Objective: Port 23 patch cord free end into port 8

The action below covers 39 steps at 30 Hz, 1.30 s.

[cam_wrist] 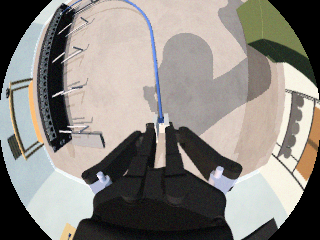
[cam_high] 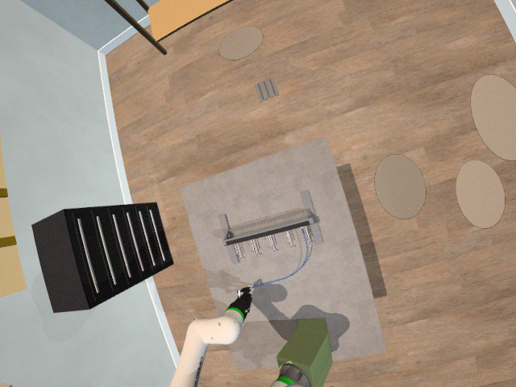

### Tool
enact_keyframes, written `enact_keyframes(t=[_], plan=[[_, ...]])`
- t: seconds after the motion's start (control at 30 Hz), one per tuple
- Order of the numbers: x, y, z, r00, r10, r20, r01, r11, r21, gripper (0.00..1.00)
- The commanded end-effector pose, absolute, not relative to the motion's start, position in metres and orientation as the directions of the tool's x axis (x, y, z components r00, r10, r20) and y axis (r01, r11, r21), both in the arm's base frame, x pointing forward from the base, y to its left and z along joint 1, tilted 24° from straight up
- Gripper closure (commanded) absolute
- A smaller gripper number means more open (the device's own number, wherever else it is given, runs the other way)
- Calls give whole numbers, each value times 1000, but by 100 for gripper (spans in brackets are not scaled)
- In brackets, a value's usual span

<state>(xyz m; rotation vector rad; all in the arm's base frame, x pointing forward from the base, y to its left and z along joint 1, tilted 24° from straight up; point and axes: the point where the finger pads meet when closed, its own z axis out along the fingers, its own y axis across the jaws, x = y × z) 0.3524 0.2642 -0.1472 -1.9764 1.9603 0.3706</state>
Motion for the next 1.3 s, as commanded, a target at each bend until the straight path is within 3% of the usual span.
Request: enact_keyframes(t=[0.0, 1.27], plan=[[352, 263, -144, 18, -912, -409, -999, 3, -51, 100], [350, 244, -101, 18, -912, -409, -999, 3, -51, 100]])
